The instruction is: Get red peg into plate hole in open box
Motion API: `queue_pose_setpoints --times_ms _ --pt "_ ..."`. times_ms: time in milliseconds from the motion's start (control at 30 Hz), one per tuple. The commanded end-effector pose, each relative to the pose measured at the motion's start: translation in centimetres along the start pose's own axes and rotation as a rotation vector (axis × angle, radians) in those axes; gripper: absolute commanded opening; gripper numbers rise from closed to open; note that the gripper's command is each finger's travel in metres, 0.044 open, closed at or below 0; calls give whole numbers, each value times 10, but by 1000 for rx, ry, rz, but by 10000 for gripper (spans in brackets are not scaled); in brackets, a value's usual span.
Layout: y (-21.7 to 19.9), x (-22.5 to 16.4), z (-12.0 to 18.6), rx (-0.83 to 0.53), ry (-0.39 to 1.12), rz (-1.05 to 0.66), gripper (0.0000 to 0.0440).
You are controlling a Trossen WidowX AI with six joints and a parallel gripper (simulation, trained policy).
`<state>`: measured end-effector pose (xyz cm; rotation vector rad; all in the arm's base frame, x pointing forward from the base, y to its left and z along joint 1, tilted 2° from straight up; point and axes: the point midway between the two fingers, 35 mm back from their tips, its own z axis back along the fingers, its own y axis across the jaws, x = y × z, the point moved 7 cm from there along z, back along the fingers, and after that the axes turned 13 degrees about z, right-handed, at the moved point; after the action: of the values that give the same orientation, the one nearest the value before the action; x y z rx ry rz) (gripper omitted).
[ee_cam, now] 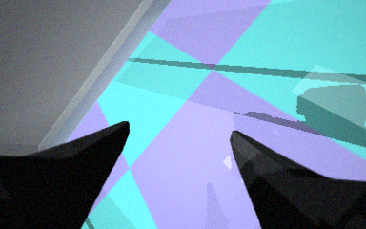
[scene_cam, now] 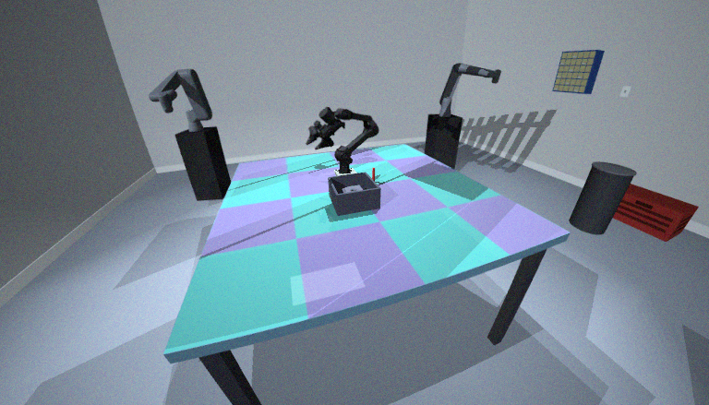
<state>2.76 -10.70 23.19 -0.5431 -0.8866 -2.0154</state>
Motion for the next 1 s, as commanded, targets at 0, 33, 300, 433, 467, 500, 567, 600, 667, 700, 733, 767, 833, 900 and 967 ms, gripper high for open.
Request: queue_pose_setpoints --times_ms 0,33,300,433,467,500,567,600,667,700,733,767,833,900,967 --pt "3 0 1 17 7 20 424" --pt "7 0 2 34 19 41 440" --pt "37 -15 15 168 144 250 440" --pt "50 -25 25 233 209 355 440" --pt "53 -28 27 249 225 381 440" --pt "56 -31 30 264 241 408 440" --pt "62 -37 36 295 275 461 440" --pt "65 -40 39 310 292 487 440" --pt "69 -47 45 339 325 541 440" --pt "71 -51 48 353 343 567 440" --pt "73 -54 52 367 360 594 440" --pt "75 -58 55 380 377 621 440" --pt "78 -66 63 406 413 675 440" --pt "80 -74 70 428 450 730 440" --pt "81 -83 78 448 487 785 440"
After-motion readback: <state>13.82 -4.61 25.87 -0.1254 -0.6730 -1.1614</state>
